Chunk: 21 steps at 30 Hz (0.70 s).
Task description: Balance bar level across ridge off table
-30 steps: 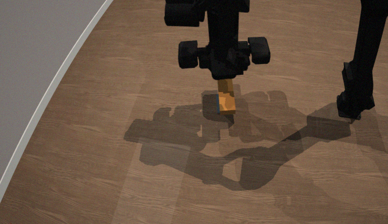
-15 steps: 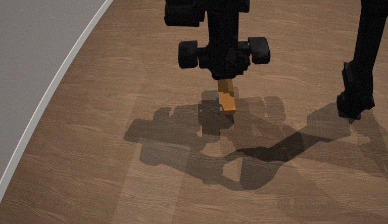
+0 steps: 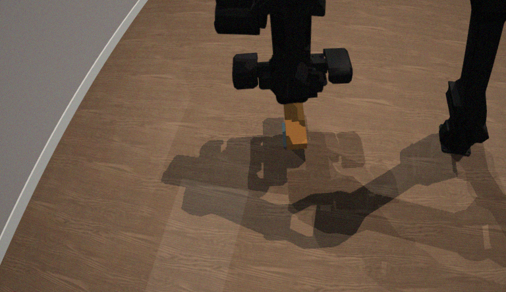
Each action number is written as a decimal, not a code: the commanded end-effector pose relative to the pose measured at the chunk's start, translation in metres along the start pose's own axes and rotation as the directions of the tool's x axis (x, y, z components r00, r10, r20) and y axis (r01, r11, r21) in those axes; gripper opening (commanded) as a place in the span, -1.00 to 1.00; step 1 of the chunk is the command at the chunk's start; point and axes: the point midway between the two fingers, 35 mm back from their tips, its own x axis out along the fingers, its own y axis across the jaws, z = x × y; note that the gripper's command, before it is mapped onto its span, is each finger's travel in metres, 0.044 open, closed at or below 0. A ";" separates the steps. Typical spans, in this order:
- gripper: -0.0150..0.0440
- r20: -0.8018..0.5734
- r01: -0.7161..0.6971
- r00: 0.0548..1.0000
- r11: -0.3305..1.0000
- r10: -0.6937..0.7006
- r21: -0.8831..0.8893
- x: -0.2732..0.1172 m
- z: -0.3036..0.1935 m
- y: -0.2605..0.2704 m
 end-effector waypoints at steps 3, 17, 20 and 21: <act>0.14 0.000 0.000 1.000 1.000 0.000 0.000 0.000 0.000 0.000; 0.94 0.000 0.000 1.000 1.000 0.000 0.000 0.000 0.000 0.000; 1.00 0.000 0.000 1.000 1.000 0.000 0.000 0.000 0.000 0.000; 1.00 0.000 0.000 1.000 1.000 0.000 0.000 -0.002 0.000 0.000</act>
